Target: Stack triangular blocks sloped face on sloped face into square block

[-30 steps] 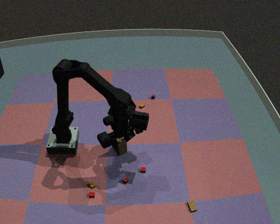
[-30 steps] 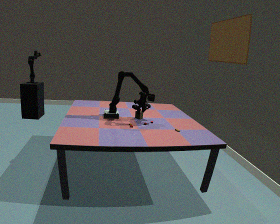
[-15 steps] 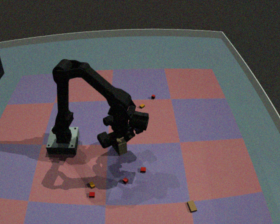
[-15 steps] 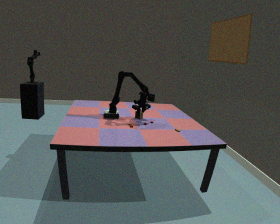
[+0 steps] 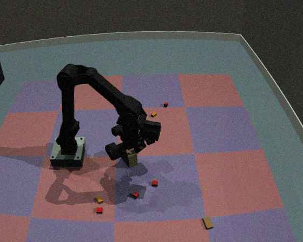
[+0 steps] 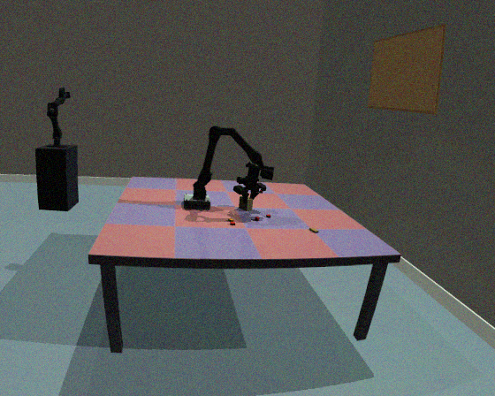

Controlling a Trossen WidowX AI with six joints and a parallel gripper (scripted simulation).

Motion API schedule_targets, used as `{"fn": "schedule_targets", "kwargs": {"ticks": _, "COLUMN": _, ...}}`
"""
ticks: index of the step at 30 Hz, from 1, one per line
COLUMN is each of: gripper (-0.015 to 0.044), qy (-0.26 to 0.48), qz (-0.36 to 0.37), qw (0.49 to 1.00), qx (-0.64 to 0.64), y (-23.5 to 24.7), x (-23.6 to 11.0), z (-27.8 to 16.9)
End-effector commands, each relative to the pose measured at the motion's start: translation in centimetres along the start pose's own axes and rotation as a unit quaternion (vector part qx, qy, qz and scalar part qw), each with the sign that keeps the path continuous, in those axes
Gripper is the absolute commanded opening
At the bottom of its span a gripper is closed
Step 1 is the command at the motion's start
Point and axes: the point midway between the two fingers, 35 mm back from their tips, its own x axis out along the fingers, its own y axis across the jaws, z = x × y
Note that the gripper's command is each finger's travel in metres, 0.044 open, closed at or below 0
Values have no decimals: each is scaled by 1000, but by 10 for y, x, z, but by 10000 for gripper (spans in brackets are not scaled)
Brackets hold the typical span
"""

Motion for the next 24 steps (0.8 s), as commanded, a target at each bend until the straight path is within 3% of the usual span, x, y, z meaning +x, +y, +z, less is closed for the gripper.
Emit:
{"fn": "schedule_targets", "kwargs": {"ticks": 1, "gripper": 26, "qy": 0, "qz": 0, "qw": 1000, "qx": 0, "y": 0, "x": 0, "z": 0}}
{"fn": "schedule_targets", "kwargs": {"ticks": 17, "gripper": 440, "qy": 0, "qz": 0, "qw": 1000, "qx": 0, "y": 0, "x": 0, "z": 0}}
{"fn": "schedule_targets", "kwargs": {"ticks": 24, "gripper": 440, "qy": 0, "qz": 0, "qw": 1000, "qx": 0, "y": 0, "x": 0, "z": 0}}
